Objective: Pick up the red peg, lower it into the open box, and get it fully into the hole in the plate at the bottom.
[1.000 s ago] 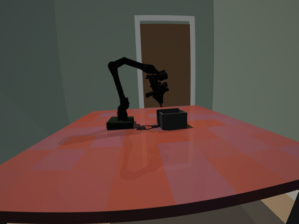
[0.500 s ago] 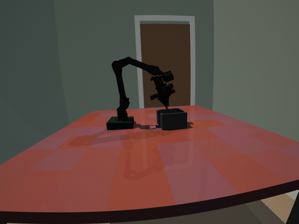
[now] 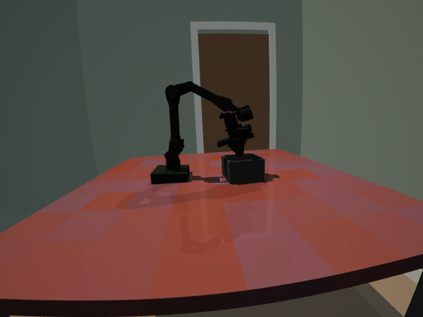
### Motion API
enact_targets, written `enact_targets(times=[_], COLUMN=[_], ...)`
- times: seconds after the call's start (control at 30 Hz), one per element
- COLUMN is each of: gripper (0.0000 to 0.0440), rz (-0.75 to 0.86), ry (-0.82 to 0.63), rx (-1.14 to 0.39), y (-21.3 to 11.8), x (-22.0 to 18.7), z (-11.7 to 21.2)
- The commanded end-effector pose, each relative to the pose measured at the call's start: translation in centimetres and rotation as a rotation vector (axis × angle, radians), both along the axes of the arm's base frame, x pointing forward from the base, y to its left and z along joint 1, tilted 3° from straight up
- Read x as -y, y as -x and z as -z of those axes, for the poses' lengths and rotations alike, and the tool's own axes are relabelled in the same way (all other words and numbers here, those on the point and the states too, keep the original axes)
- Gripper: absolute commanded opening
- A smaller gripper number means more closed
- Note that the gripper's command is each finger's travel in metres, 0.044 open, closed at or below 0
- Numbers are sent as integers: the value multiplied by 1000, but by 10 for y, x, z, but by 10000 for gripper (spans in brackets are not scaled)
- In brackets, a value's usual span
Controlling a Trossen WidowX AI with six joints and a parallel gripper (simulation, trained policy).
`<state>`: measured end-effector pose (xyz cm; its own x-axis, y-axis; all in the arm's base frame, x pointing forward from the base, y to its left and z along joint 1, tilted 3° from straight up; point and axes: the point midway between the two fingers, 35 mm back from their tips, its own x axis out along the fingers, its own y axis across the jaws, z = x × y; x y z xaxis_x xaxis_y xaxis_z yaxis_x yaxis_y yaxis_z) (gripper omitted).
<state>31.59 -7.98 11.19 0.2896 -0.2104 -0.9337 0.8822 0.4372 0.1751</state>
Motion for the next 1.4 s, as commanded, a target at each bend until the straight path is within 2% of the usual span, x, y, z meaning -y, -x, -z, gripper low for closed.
enact_targets(times=[0.0, 0.07, 0.27, 0.43, 0.9, 1.37], gripper=[5, 18, 144, 149, 128, 111], rz=[-7, -12, -40, -57, -108, -126], ry=[-12, -14, -10, -2, -5, -22], rx=[-26, -40, -84, -105, -131, -178], y=[-3, -5, -7, -13, -40, -51], x=[2, 4, 9, 14, 30, 53], z=[12, 17, 28, 28, 20, 22])
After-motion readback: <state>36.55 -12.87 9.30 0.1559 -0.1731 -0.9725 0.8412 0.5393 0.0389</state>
